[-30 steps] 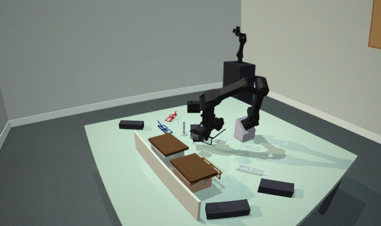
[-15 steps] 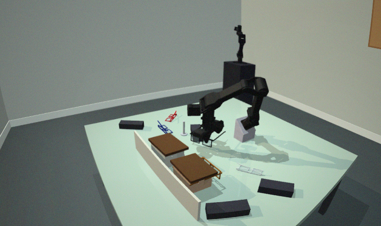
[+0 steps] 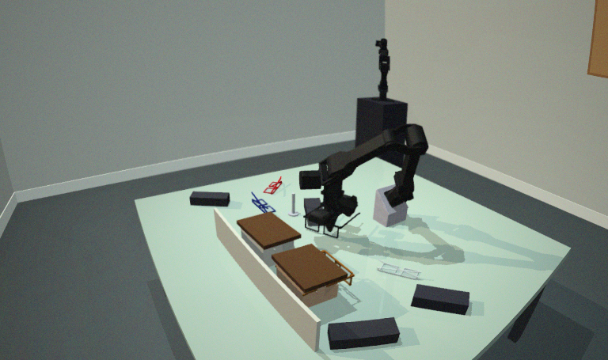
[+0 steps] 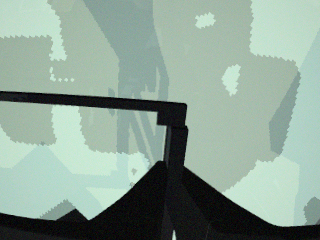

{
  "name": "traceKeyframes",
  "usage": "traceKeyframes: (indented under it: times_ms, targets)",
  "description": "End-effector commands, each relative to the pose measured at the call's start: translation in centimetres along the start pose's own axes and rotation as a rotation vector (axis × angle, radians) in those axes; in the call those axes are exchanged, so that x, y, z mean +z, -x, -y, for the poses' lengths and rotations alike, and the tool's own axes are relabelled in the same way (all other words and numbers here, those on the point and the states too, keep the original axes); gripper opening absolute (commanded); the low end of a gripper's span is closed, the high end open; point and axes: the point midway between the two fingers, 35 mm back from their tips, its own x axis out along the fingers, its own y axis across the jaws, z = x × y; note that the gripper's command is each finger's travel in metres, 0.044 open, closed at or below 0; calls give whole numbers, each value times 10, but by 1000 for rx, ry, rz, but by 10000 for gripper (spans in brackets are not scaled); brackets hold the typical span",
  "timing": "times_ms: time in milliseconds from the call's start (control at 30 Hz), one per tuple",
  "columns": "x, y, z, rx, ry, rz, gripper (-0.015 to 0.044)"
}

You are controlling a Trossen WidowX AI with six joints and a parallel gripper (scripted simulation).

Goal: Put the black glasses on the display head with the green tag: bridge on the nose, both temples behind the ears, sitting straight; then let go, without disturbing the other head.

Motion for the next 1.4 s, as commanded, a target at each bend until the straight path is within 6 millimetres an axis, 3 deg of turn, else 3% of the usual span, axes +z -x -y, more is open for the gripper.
traceKeyframes:
  times_ms: [0,67,200,1067,1167,1300,1367]
  targets:
    - [1,-4,-1,-4,-8,6,0]
    - [2,-6,-1,-4,-8,6,0]
    - [0,-3,0,0,0,1,105]
    - [2,5,-13,-3,-8,6,107]
    - [1,18,-9,-2,-8,5,107]
    - [1,52,-2,-2,-8,4,107]
    - [1,54,-1,-2,-8,4,107]
